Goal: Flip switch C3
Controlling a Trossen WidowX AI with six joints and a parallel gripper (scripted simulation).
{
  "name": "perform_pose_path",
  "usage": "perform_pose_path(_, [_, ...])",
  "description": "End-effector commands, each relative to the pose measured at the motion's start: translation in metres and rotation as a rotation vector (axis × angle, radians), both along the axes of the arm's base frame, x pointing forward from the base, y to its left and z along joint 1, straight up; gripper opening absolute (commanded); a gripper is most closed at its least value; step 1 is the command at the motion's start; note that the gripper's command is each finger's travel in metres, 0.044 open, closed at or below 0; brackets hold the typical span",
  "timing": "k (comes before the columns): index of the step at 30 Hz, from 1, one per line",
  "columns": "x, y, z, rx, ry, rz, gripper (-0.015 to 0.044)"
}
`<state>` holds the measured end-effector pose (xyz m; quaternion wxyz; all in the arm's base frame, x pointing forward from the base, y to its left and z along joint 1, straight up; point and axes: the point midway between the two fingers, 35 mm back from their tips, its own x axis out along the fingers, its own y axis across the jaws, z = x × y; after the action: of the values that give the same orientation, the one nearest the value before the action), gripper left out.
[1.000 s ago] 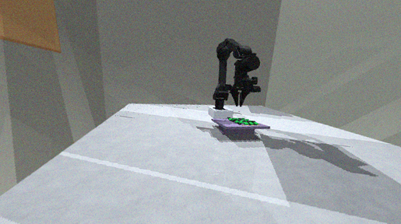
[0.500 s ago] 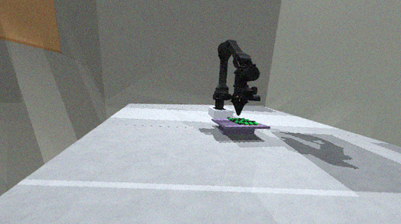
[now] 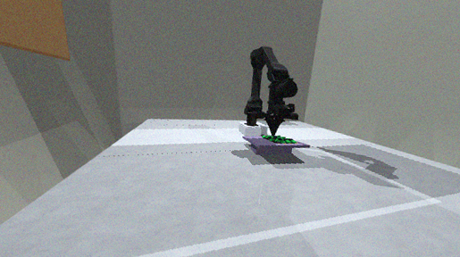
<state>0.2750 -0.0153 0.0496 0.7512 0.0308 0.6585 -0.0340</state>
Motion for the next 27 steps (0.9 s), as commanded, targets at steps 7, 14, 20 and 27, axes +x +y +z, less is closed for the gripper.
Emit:
perform_pose_path(7, [-0.0001,0.0005,-0.0009,0.004,0.0,0.003,0.0])
perform_pose_path(14, [0.0,0.0005,-0.0015,0.004,0.0,0.003,0.0])
perform_pose_path(20, [0.0001,0.0005,-0.0023,0.004,0.0,0.003,0.0])
perform_pose_path(27, [0.0002,0.0005,-0.0032,0.004,0.0,0.003,0.0])
